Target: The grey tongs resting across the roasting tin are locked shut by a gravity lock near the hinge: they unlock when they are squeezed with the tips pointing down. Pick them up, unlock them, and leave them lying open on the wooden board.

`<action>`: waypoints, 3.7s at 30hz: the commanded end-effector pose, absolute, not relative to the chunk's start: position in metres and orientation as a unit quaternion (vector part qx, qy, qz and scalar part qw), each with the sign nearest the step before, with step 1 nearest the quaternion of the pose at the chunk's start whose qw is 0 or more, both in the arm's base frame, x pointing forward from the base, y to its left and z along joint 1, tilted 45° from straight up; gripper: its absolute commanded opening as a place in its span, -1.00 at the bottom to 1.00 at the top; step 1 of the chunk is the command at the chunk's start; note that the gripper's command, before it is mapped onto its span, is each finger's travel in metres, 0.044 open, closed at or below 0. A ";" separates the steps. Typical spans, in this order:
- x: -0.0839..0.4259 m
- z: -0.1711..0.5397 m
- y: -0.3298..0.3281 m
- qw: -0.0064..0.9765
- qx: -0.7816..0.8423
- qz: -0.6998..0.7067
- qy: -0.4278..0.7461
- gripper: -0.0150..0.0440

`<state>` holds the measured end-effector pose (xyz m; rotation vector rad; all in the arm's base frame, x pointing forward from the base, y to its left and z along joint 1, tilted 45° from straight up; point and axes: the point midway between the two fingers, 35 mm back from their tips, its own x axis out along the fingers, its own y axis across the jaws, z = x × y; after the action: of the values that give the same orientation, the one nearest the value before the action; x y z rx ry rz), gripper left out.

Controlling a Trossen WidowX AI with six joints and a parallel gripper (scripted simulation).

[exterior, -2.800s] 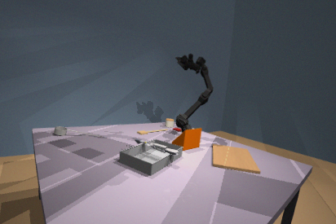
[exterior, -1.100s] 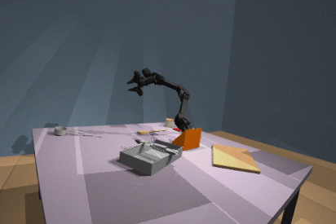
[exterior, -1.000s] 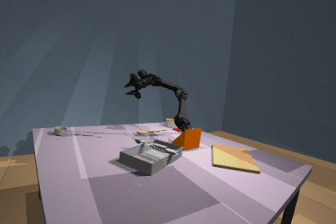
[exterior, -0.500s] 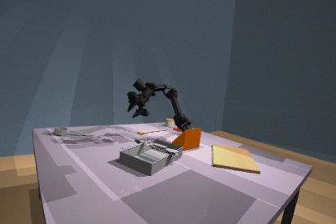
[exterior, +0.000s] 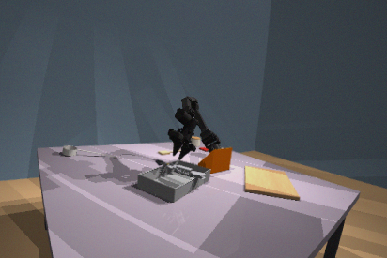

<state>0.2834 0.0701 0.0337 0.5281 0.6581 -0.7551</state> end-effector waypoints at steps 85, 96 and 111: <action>0.334 -0.009 0.040 0.845 0.253 -0.361 0.304 -1.00; 0.326 0.037 0.085 0.844 0.252 -0.361 0.306 -1.00; 0.326 0.031 0.086 0.821 0.240 -0.402 0.327 -1.00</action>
<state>0.3245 0.0839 0.0327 0.5115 0.6784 -0.8223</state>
